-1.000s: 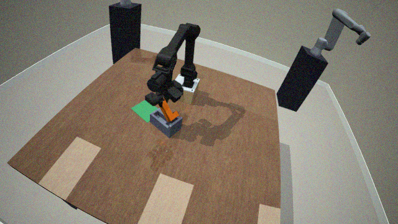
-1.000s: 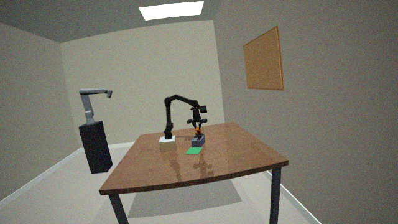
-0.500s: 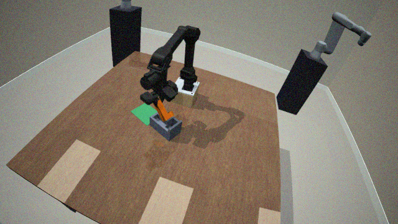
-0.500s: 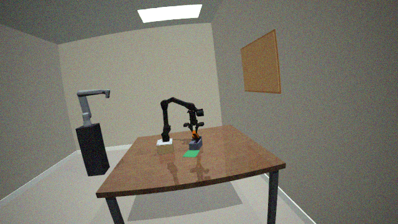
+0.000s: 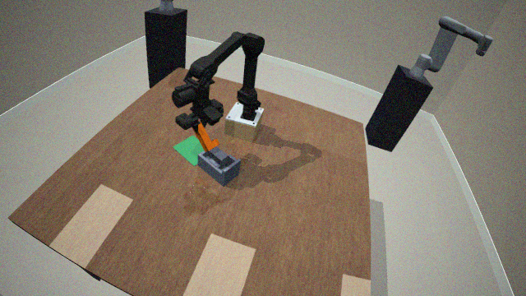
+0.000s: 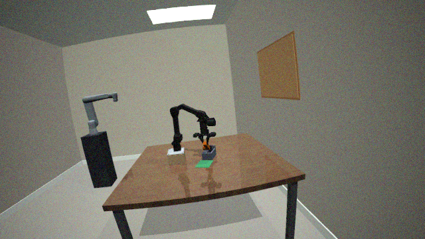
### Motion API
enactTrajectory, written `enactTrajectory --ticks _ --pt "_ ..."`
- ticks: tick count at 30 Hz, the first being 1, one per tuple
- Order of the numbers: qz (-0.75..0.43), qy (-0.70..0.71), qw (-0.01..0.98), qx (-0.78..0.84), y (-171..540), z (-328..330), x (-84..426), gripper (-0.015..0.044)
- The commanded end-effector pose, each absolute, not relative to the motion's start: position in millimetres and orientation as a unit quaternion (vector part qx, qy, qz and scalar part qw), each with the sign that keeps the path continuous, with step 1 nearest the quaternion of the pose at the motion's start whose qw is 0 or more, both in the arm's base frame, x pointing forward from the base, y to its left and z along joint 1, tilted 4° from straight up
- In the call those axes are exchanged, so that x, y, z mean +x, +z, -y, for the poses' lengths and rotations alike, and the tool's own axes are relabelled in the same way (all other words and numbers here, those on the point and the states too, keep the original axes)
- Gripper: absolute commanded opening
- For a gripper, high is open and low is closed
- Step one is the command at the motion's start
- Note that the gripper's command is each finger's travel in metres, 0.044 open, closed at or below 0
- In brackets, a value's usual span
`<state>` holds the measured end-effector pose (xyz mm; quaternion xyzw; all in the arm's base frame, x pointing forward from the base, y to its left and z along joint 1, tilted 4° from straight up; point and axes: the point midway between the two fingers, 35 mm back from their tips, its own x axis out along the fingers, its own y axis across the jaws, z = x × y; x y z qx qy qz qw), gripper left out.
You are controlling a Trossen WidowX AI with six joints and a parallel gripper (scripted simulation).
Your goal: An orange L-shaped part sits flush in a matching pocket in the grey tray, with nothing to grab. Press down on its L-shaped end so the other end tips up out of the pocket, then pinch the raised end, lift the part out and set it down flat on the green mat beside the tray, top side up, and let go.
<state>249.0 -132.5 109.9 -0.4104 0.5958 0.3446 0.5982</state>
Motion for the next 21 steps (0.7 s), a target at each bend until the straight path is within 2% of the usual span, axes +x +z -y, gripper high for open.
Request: enactTrajectory --ticks 1,21 --pt "-0.595 0.345 0.599 -0.411 110 146 239 0.0" --pt "-0.596 0.344 0.597 -0.411 112 195 205 0.0"
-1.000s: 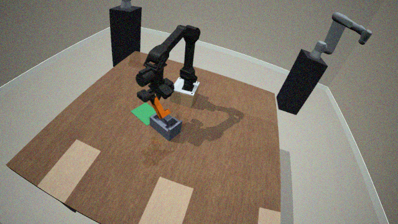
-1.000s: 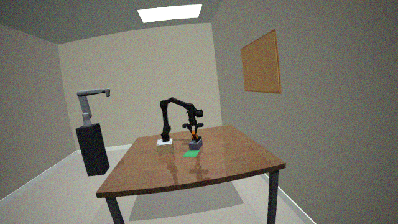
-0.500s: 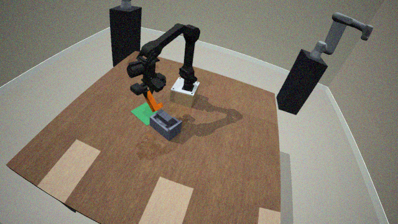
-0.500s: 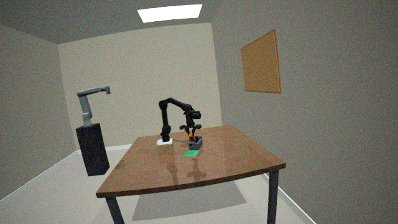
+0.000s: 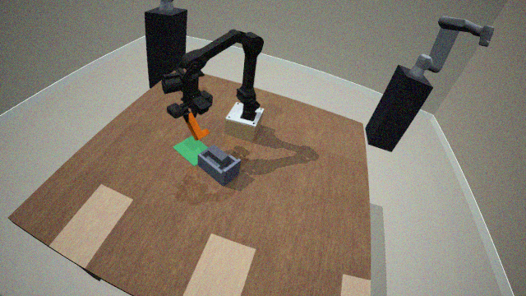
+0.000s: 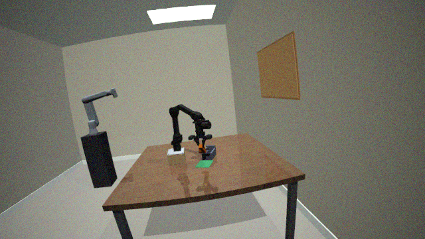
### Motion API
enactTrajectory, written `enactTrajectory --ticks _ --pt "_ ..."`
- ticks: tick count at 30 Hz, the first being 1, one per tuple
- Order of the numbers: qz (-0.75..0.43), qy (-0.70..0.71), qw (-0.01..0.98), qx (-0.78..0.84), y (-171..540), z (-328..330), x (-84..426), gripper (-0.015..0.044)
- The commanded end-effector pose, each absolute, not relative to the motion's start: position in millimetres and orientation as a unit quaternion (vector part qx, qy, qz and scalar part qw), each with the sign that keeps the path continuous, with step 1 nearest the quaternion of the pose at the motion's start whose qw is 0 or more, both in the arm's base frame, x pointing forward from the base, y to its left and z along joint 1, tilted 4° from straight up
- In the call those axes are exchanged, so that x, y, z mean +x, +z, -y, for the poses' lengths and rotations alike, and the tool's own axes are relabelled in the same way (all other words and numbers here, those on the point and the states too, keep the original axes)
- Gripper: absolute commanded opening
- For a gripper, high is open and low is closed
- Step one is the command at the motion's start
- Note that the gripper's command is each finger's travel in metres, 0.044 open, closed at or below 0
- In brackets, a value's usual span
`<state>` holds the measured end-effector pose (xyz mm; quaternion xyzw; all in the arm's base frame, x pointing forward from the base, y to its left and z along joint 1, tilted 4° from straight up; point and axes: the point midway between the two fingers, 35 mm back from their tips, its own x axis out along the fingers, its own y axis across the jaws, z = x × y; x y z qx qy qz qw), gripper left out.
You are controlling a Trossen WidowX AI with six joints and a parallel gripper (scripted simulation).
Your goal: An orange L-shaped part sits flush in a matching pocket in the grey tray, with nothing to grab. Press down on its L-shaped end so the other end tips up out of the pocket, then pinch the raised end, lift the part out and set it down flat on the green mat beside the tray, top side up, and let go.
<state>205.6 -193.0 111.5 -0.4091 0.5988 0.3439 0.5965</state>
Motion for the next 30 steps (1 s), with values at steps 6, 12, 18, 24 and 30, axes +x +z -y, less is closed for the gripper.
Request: enactTrajectory --ticks 6,12,18,24,30 --pt "-0.596 0.344 0.597 -0.411 104 196 206 0.0" --pt "-0.596 0.344 0.597 -0.411 95 197 206 0.0" --pt "-0.596 0.344 0.597 -0.411 85 197 207 0.0" --pt "-0.596 0.345 0.597 -0.411 76 198 207 0.0" --pt "-0.596 0.345 0.597 -0.411 67 199 208 0.0"
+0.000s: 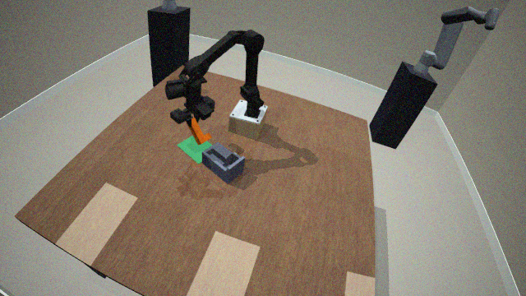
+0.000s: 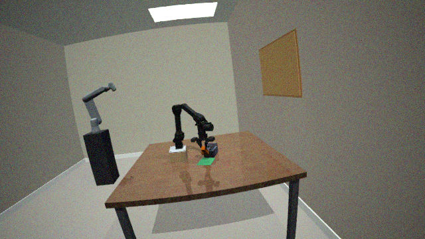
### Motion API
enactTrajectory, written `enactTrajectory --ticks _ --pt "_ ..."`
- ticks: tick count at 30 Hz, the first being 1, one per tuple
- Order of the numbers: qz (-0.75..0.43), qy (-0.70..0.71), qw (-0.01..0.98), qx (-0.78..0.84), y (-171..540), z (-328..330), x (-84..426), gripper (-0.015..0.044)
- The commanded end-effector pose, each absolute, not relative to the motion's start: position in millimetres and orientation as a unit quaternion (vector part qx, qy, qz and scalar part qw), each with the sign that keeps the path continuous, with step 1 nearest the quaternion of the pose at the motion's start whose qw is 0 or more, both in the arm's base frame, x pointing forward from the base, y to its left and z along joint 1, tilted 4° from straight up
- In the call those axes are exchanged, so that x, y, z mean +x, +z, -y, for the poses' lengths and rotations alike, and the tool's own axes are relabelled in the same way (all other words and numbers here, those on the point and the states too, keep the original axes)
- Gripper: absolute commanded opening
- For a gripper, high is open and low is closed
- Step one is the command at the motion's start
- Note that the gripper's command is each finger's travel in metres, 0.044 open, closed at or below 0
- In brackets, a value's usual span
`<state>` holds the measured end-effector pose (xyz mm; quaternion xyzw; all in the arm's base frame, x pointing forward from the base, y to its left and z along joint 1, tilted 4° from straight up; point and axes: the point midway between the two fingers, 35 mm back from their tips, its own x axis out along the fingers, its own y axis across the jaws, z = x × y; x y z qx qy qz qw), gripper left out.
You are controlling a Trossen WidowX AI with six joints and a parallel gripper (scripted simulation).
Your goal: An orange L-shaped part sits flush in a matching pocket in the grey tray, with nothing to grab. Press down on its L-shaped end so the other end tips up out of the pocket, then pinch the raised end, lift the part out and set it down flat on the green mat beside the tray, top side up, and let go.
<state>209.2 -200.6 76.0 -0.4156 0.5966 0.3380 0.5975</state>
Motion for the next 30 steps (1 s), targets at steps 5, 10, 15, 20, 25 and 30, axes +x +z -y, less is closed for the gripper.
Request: enactTrajectory --ticks 5,10,15,20,25,30 --pt "-0.596 0.345 0.597 -0.411 59 199 208 0.0" --pt "-0.596 0.345 0.597 -0.411 52 200 208 0.0" --pt "-0.596 0.345 0.597 -0.411 44 201 209 0.0" --pt "-0.597 0.345 0.597 -0.411 37 201 209 0.0" --pt "-0.597 0.345 0.597 -0.411 31 201 209 0.0" --pt "-0.597 0.345 0.597 -0.411 31 201 209 0.0"
